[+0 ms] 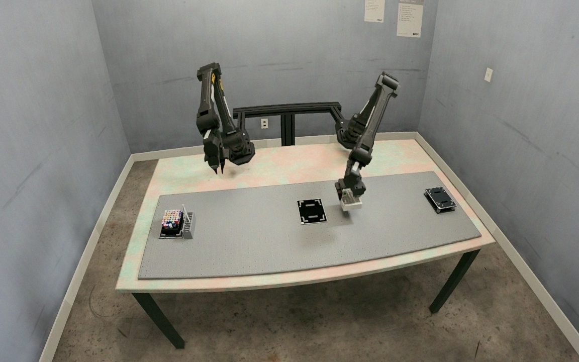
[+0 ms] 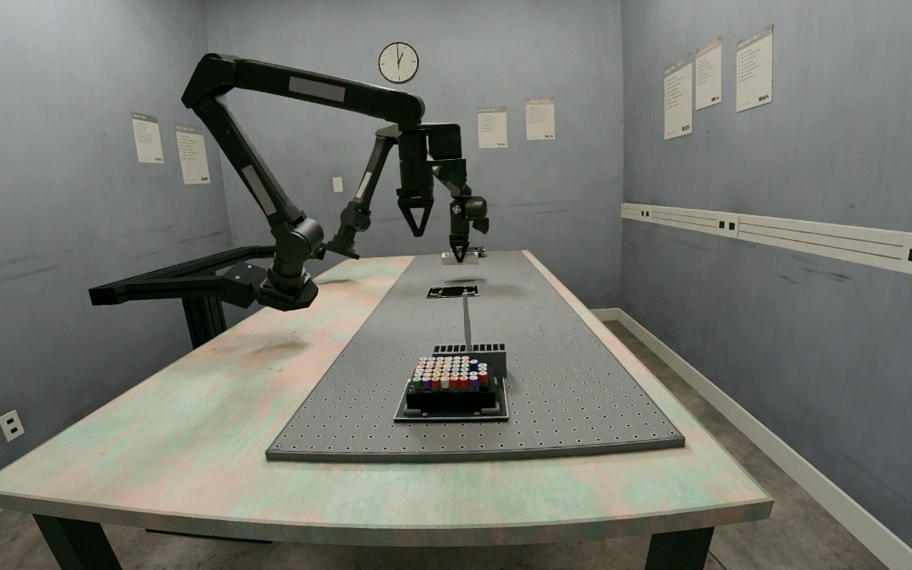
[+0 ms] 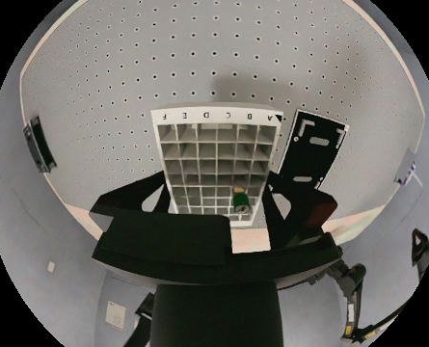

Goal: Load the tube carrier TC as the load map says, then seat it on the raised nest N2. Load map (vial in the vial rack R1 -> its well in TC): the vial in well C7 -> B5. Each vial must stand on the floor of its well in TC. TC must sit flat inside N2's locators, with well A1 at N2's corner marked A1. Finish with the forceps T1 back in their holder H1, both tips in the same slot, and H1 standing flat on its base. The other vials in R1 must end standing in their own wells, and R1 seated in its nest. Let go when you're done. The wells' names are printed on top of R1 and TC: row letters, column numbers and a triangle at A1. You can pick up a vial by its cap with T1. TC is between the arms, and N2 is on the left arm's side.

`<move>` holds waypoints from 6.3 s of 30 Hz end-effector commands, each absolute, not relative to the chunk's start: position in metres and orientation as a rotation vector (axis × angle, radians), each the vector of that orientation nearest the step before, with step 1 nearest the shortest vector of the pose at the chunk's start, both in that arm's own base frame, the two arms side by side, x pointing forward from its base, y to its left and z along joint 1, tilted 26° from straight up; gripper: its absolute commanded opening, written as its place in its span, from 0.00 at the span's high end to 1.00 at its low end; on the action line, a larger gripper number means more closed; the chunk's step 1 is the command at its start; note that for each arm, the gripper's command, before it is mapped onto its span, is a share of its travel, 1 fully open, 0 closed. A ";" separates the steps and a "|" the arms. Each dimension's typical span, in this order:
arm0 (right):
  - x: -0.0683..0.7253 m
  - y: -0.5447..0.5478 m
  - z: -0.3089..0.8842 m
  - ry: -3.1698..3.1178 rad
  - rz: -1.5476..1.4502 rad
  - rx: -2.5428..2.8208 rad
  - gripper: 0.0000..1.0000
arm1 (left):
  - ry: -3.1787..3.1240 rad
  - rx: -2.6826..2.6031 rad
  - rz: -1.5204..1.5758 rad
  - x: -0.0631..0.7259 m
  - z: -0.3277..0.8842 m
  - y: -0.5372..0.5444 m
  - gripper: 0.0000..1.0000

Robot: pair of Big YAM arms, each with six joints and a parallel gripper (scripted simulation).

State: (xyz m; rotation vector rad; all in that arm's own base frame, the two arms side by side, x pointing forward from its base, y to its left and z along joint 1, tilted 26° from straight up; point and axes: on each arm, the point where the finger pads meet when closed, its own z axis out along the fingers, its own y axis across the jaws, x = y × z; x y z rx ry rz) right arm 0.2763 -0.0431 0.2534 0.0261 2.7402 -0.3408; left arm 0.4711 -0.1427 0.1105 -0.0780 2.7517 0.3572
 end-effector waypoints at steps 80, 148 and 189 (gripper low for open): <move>0.281 -0.044 0.269 2.705 -0.340 0.053 0.76 | 2.704 -0.062 0.332 0.474 0.166 -0.026 1.00; 0.281 -0.044 0.269 2.705 -0.340 0.053 0.76 | 2.675 -0.063 0.343 0.482 0.211 0.072 1.00; 0.281 -0.044 0.269 2.705 -0.340 0.053 0.76 | 2.674 -0.060 0.356 0.480 0.229 0.132 1.00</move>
